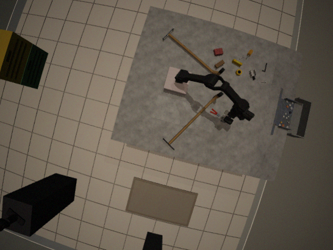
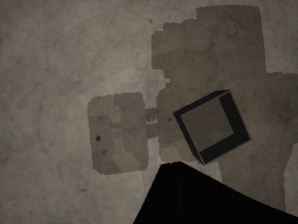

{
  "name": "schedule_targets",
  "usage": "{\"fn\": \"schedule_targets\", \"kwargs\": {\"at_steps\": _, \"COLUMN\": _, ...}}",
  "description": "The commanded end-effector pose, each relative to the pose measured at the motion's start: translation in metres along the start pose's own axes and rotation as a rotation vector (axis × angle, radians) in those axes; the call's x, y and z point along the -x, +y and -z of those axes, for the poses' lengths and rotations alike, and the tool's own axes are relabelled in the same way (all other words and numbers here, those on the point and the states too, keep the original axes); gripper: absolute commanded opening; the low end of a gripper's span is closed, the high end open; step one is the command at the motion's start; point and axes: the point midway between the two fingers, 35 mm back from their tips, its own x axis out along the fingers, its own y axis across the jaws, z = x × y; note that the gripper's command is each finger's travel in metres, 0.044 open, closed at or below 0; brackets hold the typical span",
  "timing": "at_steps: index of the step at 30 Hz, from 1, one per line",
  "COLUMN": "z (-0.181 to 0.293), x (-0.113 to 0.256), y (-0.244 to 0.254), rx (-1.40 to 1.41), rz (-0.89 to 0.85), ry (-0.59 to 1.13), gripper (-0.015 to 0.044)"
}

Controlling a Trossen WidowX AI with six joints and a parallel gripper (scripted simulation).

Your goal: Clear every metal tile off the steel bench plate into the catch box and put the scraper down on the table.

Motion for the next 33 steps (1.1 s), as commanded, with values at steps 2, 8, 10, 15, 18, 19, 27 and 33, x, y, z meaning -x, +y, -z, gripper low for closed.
{"fn": "schedule_targets", "kwargs": {"at_steps": 2, "z": 0.006, "x": -0.013, "y": 0.000, "rx": 0.003, "rz": 0.002, "ry": 0.013, "gripper": 0.0000}}
{"fn": "schedule_targets", "kwargs": {"at_steps": 8, "z": 0.011, "x": -0.026, "y": 0.000, "rx": 0.004, "rz": 0.003, "ry": 0.015, "gripper": 0.0000}}
{"fn": "schedule_targets", "kwargs": {"at_steps": 10, "z": 0.012, "x": -0.030, "y": 0.000, "rx": 0.004, "rz": 0.003, "ry": 0.016, "gripper": 0.0000}}
{"fn": "schedule_targets", "kwargs": {"at_steps": 15, "z": 0.016, "x": -0.040, "y": 0.000, "rx": 0.005, "rz": 0.004, "ry": 0.018, "gripper": 0.0000}}
{"fn": "schedule_targets", "kwargs": {"at_steps": 18, "z": 0.019, "x": -0.046, "y": 0.000, "rx": 0.005, "rz": 0.004, "ry": 0.019, "gripper": 0.0000}}
{"fn": "schedule_targets", "kwargs": {"at_steps": 19, "z": 0.020, "x": -0.049, "y": 0.000, "rx": 0.005, "rz": 0.004, "ry": 0.019, "gripper": 0.0000}}
{"fn": "schedule_targets", "kwargs": {"at_steps": 27, "z": 0.029, "x": -0.065, "y": -0.001, "rx": 0.006, "rz": 0.005, "ry": 0.023, "gripper": 0.0000}}
{"fn": "schedule_targets", "kwargs": {"at_steps": 33, "z": 0.035, "x": -0.076, "y": -0.001, "rx": 0.006, "rz": 0.005, "ry": 0.025, "gripper": 0.0000}}
